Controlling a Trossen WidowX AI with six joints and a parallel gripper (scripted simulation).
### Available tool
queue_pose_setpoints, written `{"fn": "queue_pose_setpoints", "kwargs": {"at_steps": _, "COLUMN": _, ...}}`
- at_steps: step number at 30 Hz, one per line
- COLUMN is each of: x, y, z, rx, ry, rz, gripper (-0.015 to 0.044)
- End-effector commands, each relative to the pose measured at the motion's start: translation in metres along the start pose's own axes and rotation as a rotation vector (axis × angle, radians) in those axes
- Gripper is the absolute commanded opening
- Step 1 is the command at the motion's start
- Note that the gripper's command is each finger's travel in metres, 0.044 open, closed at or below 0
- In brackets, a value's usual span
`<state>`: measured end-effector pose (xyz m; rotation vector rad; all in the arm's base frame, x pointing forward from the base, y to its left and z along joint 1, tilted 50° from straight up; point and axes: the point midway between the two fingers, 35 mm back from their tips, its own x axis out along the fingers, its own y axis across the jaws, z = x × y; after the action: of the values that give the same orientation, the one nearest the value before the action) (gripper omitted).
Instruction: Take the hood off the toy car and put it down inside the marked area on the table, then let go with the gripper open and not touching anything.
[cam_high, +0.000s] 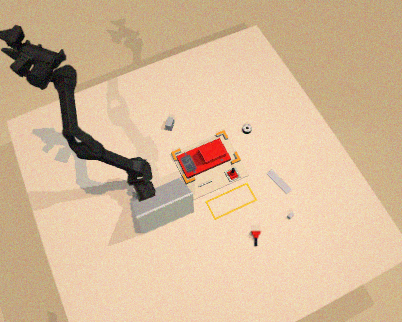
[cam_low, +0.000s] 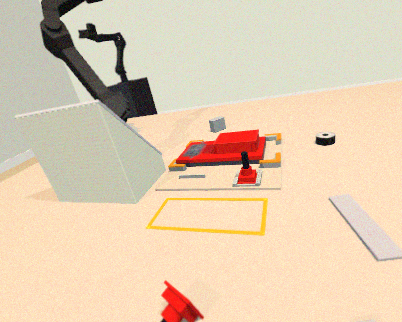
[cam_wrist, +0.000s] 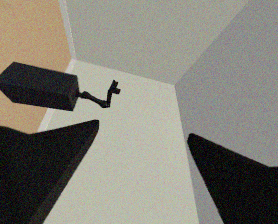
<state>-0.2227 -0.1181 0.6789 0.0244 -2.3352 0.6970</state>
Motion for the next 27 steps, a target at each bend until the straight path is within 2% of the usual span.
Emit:
{"fn": "queue_pose_setpoints", "kwargs": {"at_steps": 1, "x": -0.003, "y": 0.029, "z": -0.052, "rx": 0.069, "ry": 0.133, "rz": 0.047, "gripper": 0.044}}
{"fn": "queue_pose_setpoints", "kwargs": {"at_steps": 5, "x": -0.006, "y": 0.044, "z": -0.072, "rx": 0.094, "ry": 0.194, "rz": 0.06, "gripper": 0.044}}
{"fn": "queue_pose_setpoints", "kwargs": {"at_steps": 12, "x": -0.023, "y": 0.077, "z": -0.133, "rx": 0.18, "ry": 0.364, "rz": 0.111, "gripper": 0.044}}
{"fn": "queue_pose_setpoints", "kwargs": {"at_steps": 20, "x": -0.067, "y": 0.12, "z": -0.214, "rx": 0.308, "ry": 0.621, "rz": 0.157, "gripper": 0.044}}
{"fn": "queue_pose_setpoints", "kwargs": {"at_steps": 27, "x": -0.103, "y": 0.139, "z": -0.257, "rx": 0.373, "ry": 0.745, "rz": 0.107, "gripper": 0.044}}
